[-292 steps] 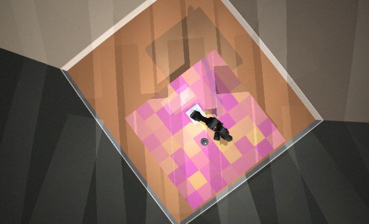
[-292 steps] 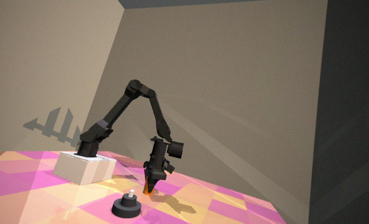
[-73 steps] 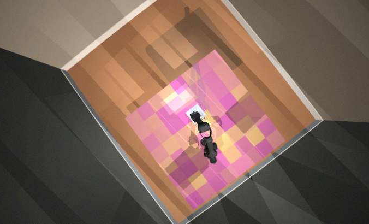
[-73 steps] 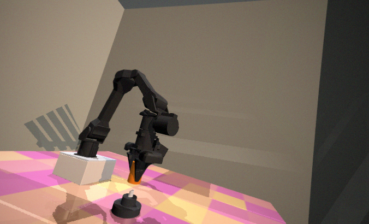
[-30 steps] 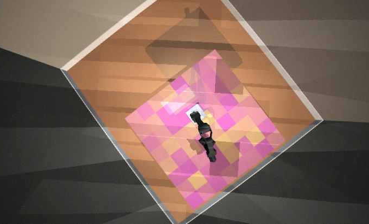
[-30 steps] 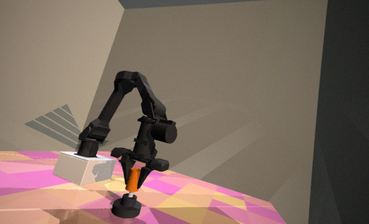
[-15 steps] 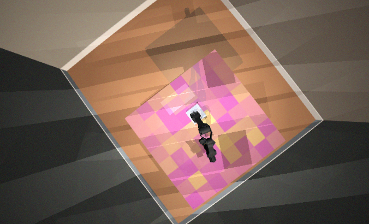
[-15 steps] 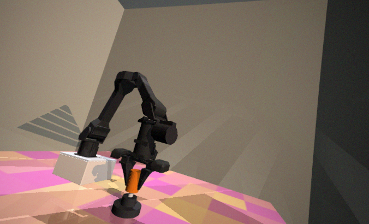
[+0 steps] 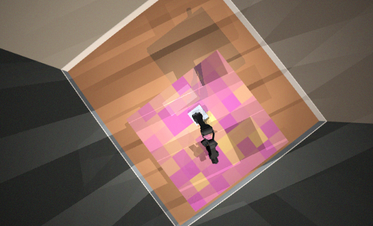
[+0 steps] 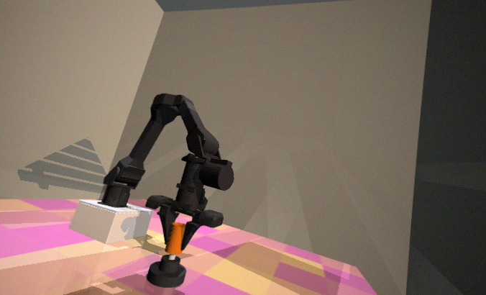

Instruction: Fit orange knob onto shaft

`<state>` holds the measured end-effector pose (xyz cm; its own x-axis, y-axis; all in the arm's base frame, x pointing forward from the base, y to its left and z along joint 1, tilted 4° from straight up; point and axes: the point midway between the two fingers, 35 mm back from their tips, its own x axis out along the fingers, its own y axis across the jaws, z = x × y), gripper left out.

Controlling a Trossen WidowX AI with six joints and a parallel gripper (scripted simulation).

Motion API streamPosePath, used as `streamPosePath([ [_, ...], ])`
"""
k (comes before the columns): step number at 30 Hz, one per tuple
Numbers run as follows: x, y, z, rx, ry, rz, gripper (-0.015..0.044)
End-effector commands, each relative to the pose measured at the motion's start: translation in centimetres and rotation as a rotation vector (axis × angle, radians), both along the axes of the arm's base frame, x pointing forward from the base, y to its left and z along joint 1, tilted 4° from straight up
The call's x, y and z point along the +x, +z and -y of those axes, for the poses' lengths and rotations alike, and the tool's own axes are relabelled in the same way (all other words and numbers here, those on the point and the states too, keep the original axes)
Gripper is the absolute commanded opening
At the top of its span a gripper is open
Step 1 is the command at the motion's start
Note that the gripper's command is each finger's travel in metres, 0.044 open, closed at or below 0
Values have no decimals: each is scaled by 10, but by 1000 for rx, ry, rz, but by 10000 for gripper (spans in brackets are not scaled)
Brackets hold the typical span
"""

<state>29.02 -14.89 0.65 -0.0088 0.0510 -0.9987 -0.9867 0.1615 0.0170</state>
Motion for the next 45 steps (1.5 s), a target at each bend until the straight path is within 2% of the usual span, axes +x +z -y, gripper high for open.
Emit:
streamPosePath([
  [1, 1, 0, 1, -7, 2, 6, 0],
  [45, -1, -1, 0, -7, 54, 8, 0],
])
